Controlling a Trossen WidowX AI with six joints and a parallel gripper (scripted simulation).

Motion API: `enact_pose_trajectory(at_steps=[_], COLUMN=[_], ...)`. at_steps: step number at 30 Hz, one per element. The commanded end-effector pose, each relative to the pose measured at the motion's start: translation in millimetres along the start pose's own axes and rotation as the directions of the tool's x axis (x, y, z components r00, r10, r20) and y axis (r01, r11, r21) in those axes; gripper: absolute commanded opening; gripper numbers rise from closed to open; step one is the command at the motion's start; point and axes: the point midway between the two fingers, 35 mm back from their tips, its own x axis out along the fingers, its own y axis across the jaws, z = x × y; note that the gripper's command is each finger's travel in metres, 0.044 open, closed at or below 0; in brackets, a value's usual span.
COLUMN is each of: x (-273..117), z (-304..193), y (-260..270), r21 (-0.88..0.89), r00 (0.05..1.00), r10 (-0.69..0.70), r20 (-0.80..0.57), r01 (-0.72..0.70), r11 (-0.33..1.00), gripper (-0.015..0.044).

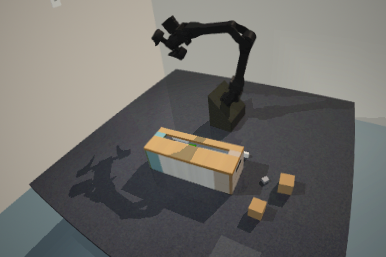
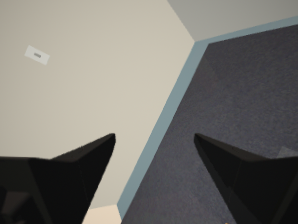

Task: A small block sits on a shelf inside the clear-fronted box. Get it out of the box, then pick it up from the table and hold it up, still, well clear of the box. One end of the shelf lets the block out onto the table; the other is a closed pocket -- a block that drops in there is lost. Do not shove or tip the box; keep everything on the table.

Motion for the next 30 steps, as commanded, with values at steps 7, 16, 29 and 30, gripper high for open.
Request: enact_pose_trajectory(at_steps=[7,16,29,30], x=[-56.9,-97.1,-158.5,-163.5], z=[-118.8,-187.2,-268.8,-274.3], y=[-0.3,-20.6,-76.3,-82.0], r21=[-0.849,-0.933,-0.359,-0.292], r00=[0.979,0.944,0.871,0.865], r10=[-0.011,-0.064,-0.193,-0.205], r20=[-0.202,-0.324,-0.451,-0.458], r01=[-0.169,-0.33,-0.375,-0.365], r11=[0.501,-0.141,-0.855,-0.884], gripper=[0.04,0.04,0.04,0.04])
